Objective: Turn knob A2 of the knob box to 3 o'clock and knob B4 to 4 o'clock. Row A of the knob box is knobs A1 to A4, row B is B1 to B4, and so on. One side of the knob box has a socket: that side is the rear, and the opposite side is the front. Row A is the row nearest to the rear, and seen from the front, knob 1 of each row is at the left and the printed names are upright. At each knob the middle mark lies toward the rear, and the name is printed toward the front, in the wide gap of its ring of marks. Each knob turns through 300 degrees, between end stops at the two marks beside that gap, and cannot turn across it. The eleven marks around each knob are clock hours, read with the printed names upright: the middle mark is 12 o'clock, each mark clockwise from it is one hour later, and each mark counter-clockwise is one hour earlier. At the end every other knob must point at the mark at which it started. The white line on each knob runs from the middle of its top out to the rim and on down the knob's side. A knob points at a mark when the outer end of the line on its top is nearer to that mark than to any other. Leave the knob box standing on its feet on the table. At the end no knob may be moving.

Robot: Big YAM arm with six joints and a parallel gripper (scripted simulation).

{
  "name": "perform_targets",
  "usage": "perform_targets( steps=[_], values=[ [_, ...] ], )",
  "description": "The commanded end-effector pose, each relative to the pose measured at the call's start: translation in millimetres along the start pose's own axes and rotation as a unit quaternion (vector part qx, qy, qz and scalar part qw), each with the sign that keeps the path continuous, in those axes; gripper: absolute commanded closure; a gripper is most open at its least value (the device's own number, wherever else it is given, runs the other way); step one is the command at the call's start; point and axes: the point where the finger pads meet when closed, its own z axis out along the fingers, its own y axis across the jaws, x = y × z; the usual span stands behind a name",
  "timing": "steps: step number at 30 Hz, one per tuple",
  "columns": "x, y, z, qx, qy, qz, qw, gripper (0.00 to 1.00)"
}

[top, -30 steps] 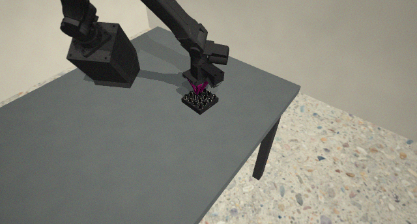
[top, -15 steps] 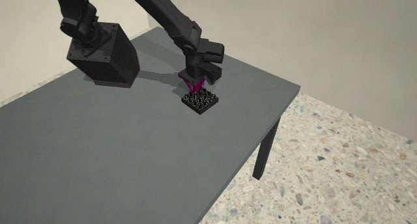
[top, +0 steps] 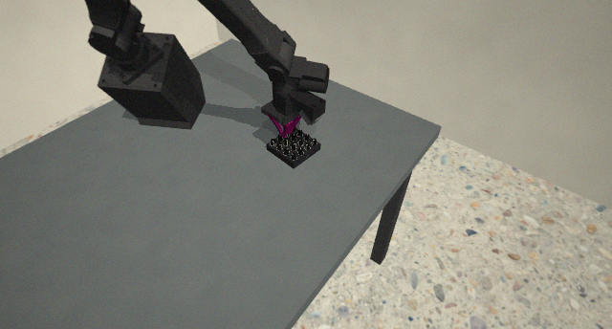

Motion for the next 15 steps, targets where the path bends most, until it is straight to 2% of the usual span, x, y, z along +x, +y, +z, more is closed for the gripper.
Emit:
perform_targets(
  steps=[1, 9, 15],
  values=[
    [-17.7, 7.6, -11.2, -0.013, -0.022, 0.002, 1.000, 0.82],
    [-17.6, 7.5, -10.4, -0.013, -0.021, 0.002, 1.000, 0.82],
    [-13.8, 5.3, -2.7, -0.009, -0.014, 0.002, 1.000, 0.82]
  ],
)
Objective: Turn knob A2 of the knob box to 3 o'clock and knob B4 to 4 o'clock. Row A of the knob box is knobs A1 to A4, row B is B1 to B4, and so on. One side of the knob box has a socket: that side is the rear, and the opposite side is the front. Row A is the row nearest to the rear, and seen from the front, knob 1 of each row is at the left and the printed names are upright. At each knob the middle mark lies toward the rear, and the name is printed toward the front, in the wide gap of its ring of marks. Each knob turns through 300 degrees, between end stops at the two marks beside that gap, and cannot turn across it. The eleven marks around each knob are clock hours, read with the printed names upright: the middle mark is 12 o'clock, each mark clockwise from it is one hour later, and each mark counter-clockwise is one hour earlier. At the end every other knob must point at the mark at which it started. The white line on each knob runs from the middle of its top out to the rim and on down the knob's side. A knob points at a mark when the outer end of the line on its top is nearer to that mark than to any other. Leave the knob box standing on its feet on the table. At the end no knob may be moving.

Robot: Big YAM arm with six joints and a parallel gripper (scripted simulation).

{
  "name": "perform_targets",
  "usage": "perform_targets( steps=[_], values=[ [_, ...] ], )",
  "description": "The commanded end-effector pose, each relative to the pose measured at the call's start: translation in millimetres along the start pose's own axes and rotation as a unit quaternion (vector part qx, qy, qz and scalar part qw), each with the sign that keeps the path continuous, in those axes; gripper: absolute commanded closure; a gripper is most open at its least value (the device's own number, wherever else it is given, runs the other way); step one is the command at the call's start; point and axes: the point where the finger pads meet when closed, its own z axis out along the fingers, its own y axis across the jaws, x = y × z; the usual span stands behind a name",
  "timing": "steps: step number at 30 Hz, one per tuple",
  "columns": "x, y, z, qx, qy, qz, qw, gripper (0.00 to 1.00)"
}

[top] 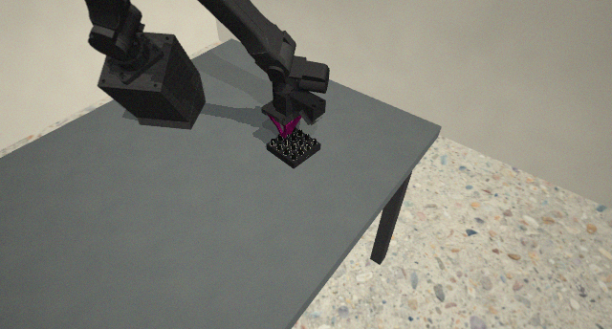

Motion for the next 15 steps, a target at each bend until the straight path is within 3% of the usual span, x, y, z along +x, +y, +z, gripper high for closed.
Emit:
perform_targets(
  steps=[1, 15],
  values=[
    [-13, 5, -2.7, -0.009, -0.013, 0.002, 1.000, 0.82],
    [-11, 6, 12.3, -0.007, -0.010, -0.001, 1.000, 0.82]
  ],
)
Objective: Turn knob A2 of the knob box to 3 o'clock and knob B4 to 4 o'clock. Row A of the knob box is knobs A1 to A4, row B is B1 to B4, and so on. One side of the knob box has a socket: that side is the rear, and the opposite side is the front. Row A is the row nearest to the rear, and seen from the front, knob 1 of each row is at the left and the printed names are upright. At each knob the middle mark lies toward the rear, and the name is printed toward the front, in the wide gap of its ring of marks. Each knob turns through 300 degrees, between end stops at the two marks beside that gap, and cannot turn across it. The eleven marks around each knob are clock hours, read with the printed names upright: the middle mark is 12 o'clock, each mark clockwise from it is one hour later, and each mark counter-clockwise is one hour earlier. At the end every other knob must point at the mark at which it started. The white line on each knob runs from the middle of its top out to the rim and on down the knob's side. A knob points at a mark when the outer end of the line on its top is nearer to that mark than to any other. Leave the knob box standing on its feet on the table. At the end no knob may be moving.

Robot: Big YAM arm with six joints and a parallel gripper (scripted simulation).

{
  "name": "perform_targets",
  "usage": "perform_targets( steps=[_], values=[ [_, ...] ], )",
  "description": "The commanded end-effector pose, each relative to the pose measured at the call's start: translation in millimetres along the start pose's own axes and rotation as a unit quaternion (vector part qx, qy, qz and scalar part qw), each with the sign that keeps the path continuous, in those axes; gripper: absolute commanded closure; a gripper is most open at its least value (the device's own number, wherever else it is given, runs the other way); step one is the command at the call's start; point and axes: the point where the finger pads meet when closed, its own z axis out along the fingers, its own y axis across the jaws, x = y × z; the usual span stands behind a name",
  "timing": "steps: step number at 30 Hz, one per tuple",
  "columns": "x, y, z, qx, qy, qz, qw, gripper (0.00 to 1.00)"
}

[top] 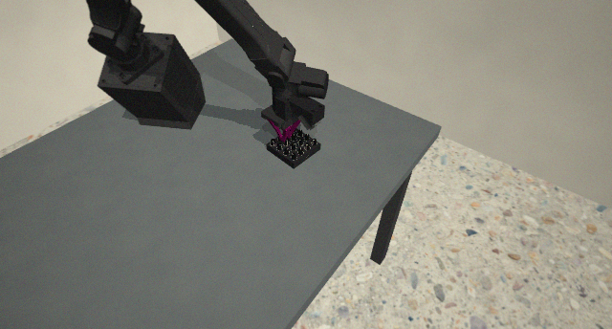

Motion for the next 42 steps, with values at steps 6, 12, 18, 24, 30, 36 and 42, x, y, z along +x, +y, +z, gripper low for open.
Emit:
perform_targets(
  steps=[6, 12, 18, 24, 30, 36, 42],
  values=[
    [-14, 4, 6.4, -0.008, -0.012, 0.002, 1.000, 0.82],
    [-16, 9, 11.8, -0.010, -0.016, -0.001, 1.000, 0.82],
    [-17, 6, 20.5, -0.009, -0.016, 0.001, 1.000, 0.82],
    [-16, 8, 23.5, -0.010, -0.017, -0.002, 1.000, 0.82],
    [-22, 9, 21.5, -0.014, -0.024, 0.001, 1.000, 0.82],
    [-19, 7, 27.1, -0.011, -0.019, 0.001, 1.000, 0.82],
    [-23, 6, 24.9, -0.012, -0.023, 0.004, 1.000, 0.82]
  ],
)
